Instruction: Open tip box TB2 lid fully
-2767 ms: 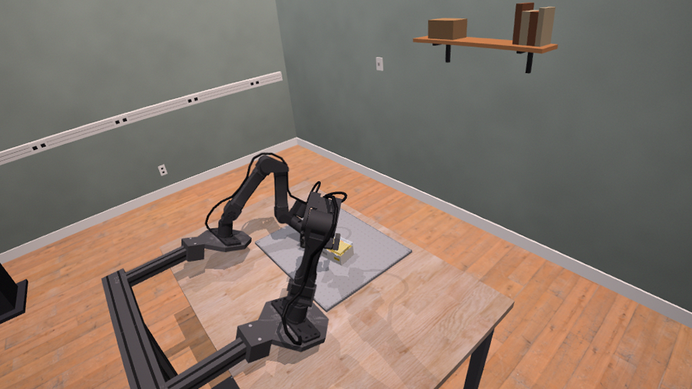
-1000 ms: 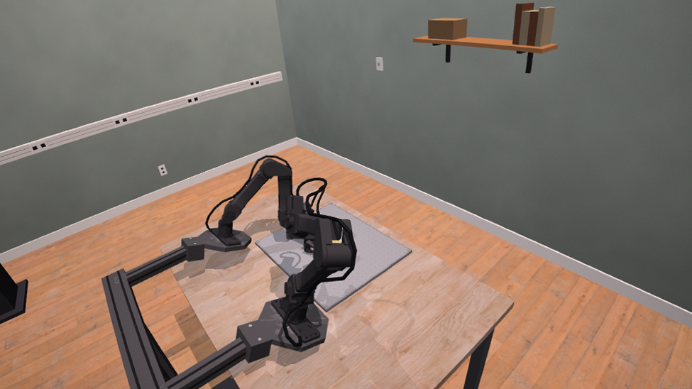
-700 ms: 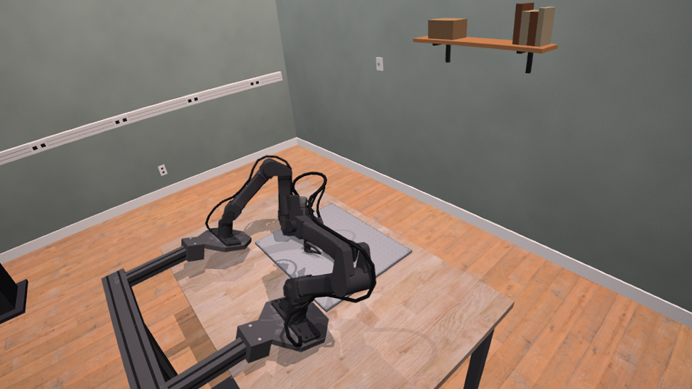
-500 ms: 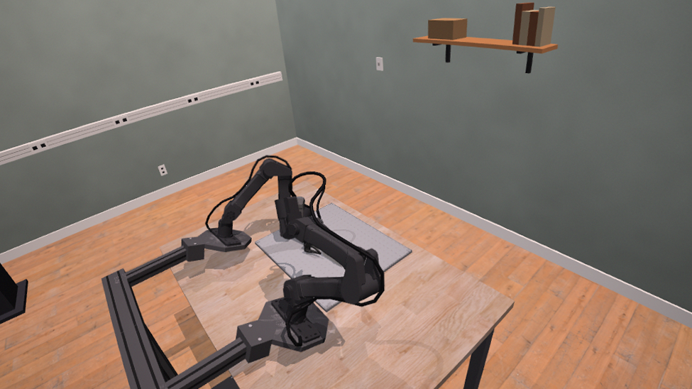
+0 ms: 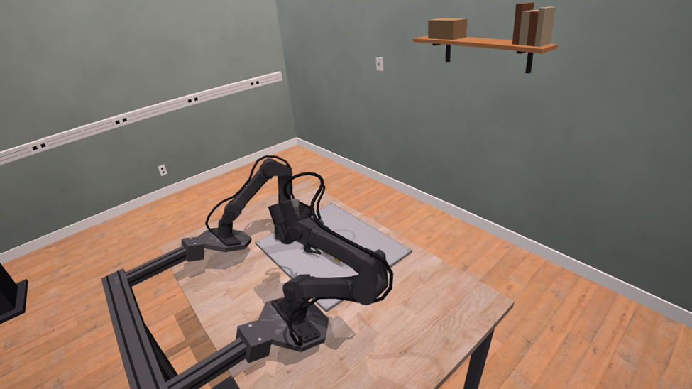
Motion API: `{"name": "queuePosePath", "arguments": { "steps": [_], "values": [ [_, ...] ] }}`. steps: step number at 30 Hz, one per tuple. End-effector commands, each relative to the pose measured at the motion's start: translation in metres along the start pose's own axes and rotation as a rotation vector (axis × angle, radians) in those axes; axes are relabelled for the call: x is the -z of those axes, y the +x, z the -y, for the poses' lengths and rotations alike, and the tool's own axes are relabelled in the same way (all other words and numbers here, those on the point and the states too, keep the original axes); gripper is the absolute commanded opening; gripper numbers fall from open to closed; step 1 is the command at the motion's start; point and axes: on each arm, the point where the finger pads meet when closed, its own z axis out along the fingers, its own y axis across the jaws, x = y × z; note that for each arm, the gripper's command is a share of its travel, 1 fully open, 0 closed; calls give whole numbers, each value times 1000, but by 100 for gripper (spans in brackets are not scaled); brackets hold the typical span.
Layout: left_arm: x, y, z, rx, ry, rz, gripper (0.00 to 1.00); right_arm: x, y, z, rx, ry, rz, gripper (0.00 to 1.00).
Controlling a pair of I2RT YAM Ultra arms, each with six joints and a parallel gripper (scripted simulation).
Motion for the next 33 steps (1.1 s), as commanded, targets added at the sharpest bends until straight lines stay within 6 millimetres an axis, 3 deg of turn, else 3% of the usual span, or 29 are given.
{"name": "queuePosePath", "arguments": {
  "steps": [1,15,21,25,33],
  "values": [
    [-5,-10,-2,-24,4,26,100,4,-6,3,-16,9,7,100],
    [-6,-14,-8,-42,-9,38,100,4,-6,3,-16,9,7,100],
    [19,-18,-46,17,-98,44,100,4,-6,3,-16,9,7,100],
    [42,-7,-74,30,-118,1,100,4,-6,3,-16,9,7,100],
    [38,-16,-72,0,-67,1,100,4,-6,3,-16,9,7,100]
  ]
}}
